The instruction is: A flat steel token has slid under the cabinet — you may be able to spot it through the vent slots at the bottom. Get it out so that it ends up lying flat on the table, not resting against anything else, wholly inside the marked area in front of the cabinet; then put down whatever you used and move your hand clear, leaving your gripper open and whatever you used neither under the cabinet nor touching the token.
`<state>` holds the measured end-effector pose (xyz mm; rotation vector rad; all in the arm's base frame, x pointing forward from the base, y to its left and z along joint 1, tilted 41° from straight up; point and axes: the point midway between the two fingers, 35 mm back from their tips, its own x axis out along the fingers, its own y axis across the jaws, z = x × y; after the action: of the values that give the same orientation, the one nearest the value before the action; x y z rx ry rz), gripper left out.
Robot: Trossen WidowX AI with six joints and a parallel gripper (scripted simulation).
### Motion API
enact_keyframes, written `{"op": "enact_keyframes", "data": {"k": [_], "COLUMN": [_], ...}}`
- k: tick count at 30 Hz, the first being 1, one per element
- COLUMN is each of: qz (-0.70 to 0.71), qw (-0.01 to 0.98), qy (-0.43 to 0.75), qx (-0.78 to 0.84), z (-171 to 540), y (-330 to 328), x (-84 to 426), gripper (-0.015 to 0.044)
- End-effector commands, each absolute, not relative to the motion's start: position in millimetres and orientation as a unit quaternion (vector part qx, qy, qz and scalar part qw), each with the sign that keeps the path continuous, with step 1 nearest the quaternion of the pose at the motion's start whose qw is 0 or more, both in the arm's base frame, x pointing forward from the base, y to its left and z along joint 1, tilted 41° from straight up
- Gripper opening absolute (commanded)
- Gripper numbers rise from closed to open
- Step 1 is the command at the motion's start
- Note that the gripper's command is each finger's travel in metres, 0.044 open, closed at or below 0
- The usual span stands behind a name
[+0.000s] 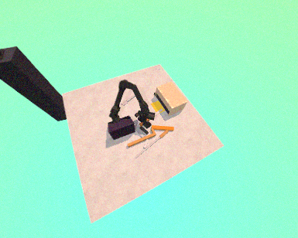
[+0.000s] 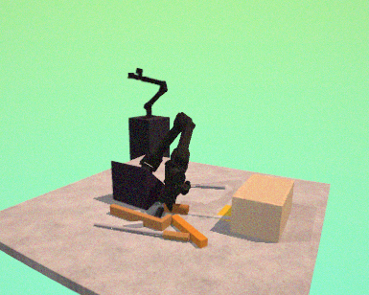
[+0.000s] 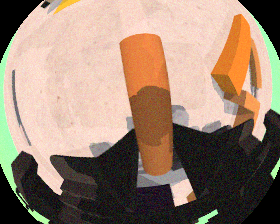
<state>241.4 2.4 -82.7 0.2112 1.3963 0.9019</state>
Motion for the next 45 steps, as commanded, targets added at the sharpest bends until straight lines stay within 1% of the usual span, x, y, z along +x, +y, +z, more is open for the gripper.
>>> {"op": "enact_keyframes", "data": {"k": [1,18,25,26,30,33,45], "qz": [0.398,0.401,0.404,0.404,0.404,0.401,0.402], "qw": [0.671,0.672,0.67,0.67,0.67,0.671,0.672], "qy": [0.619,0.617,0.617,0.617,0.617,0.617,0.616], "qx": [0.091,0.087,0.089,0.089,0.089,0.087,0.086], "z": [-87,-97,-95,-95,-95,-95,-96], "y": [-4,-16,-12,-12,-12,-12,-10], "x": [244,247,245,245,245,245,244], "gripper": [0.0,0.0,0.0184,0.02,0.02,0.027,0.027]}}
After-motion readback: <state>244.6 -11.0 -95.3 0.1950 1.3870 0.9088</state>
